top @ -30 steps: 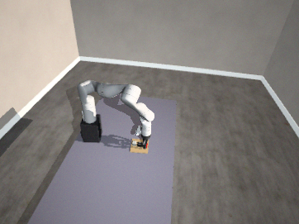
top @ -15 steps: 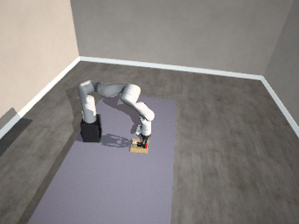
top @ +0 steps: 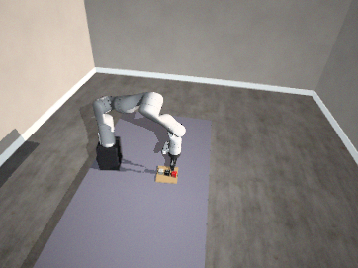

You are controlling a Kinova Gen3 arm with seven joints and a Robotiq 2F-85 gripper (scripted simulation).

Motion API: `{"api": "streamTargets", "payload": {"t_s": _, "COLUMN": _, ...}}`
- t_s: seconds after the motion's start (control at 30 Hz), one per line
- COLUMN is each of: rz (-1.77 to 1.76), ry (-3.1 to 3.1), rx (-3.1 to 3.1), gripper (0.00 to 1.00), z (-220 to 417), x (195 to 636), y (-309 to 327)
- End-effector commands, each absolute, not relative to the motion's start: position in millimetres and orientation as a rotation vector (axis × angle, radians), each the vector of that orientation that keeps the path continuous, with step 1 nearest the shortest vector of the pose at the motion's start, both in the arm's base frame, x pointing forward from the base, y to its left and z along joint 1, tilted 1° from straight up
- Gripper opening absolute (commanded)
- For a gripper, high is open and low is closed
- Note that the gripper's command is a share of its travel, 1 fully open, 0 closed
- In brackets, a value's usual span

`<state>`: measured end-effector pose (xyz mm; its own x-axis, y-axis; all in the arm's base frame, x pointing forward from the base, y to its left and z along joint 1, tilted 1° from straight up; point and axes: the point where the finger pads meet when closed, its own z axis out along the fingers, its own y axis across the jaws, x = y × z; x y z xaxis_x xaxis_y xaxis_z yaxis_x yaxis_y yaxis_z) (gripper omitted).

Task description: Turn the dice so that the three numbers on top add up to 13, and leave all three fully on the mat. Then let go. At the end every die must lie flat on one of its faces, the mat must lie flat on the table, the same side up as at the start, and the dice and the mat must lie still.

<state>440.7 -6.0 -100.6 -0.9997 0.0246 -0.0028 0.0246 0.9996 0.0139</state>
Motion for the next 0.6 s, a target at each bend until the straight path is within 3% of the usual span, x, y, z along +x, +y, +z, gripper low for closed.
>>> {"api": "streamTargets", "payload": {"t_s": 0.0, "rz": 0.008, "ry": 3.118, "rx": 0.048, "gripper": 0.46, "z": -81.6, "x": 447.8, "y": -13.2}}
{"api": "streamTargets", "payload": {"t_s": 0.33, "rz": 0.008, "ry": 3.118, "rx": 0.048, "gripper": 0.46, "z": -71.2, "x": 447.5, "y": -13.2}}
{"api": "streamTargets", "payload": {"t_s": 0.37, "rz": 0.008, "ry": 3.118, "rx": 0.048, "gripper": 1.0, "z": -71.2, "x": 447.5, "y": -13.2}}
{"api": "streamTargets", "payload": {"t_s": 0.57, "rz": 0.008, "ry": 3.118, "rx": 0.048, "gripper": 1.0, "z": -71.2, "x": 447.5, "y": -13.2}}
